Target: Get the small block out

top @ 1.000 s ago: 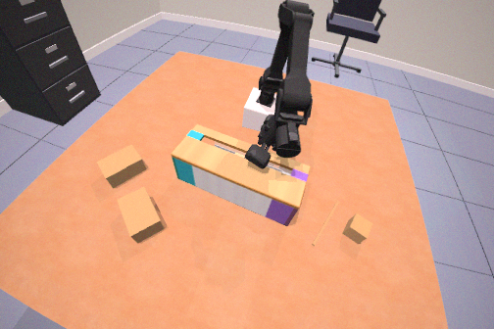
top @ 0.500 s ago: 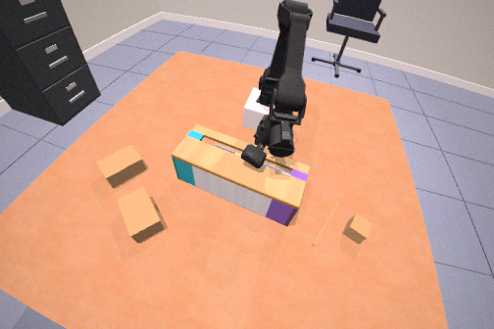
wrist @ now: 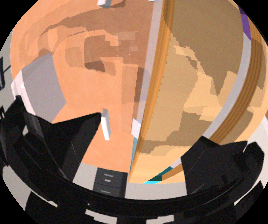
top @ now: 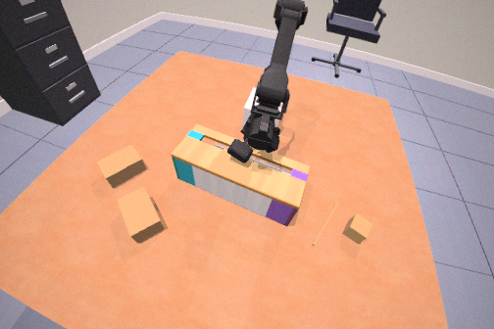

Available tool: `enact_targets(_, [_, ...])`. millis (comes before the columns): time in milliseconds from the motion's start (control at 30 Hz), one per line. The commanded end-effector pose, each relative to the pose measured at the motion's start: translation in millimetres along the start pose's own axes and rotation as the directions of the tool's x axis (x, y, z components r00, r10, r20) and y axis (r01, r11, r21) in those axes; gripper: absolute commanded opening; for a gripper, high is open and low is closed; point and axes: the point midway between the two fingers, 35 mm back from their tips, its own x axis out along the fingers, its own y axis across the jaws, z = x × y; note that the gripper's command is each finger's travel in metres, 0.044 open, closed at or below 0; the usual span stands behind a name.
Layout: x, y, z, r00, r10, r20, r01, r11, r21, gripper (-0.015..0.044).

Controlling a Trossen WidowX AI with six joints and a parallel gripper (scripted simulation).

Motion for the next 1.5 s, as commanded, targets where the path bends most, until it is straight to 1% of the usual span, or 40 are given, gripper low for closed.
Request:
enact_targets(0, [4, 2, -11, 1.0, 0.002, -0.006, -0.002, 1.0, -0.002, 0.04])
enact_targets(933, [30, 2, -86, 1.0, 0.002, -0.014, -0.002, 1.0, -0.003, 0.04])
enact_targets(1067, [31, 2, -88, 1.0, 0.002, -0.014, -0.002, 1.0, -0.003, 0.04])
enact_targets(1167, [17, 0, -93, 1.0, 0.001, -0.015, -0.001, 1.0, -0.001, 0.04])
enact_targets(1267, [-13, 0, -102, 1.0, 0.002, -0.016, -0.002, 1.0, 0.002, 0.04])
enact_targets(1333, [-27, 1, -106, 1.0, 0.002, -0.017, -0.002, 1.0, 0.003, 0.04])
enact_targets(1467, [-29, 1, -106, 1.0, 0.002, -0.017, -0.002, 1.0, 0.003, 0.04])
